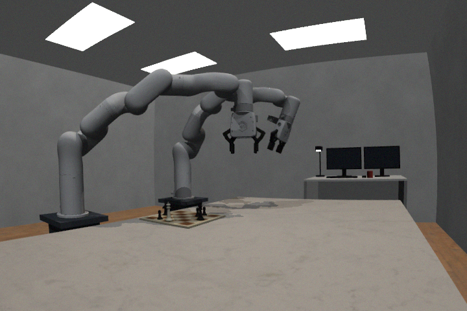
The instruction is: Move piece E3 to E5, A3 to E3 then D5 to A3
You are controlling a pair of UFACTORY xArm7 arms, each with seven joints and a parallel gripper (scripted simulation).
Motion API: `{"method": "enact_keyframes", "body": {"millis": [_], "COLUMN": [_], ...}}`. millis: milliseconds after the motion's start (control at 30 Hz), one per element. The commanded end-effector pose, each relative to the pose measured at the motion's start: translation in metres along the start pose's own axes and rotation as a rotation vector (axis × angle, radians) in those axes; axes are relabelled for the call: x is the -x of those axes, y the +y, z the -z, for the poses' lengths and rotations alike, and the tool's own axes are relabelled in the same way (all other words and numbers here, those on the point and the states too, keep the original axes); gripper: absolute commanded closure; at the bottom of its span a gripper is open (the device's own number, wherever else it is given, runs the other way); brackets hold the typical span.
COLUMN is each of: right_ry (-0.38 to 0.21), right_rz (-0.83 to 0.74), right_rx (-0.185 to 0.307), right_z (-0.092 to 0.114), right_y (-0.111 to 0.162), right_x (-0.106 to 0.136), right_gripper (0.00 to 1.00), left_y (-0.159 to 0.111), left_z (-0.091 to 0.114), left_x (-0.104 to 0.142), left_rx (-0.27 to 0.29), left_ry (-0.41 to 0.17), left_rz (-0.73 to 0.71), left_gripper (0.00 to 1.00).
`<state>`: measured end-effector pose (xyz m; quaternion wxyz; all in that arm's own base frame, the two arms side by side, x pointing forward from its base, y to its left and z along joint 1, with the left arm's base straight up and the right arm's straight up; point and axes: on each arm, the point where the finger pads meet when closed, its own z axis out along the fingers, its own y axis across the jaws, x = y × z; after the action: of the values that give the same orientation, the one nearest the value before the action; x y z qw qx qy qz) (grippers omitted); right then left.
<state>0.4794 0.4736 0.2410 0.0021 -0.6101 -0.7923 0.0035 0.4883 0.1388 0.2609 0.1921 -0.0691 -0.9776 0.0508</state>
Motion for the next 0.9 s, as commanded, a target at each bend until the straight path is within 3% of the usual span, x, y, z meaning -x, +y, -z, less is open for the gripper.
{"method": "enact_keyframes", "body": {"millis": [0,867], "right_ry": [0.003,0.003], "right_rz": [0.000,0.000], "right_rx": [0.005,0.005], "right_z": [0.003,0.003], "right_y": [0.001,0.001], "right_x": [0.000,0.000], "right_gripper": [0.00,0.00], "left_y": [0.007,0.070], "left_z": [0.002,-0.003], "left_x": [-0.004,-0.048], "left_rx": [-0.003,-0.033], "left_ry": [-0.012,-0.081], "left_rz": [-0.018,-0.188], "left_gripper": [0.00,0.00]}}
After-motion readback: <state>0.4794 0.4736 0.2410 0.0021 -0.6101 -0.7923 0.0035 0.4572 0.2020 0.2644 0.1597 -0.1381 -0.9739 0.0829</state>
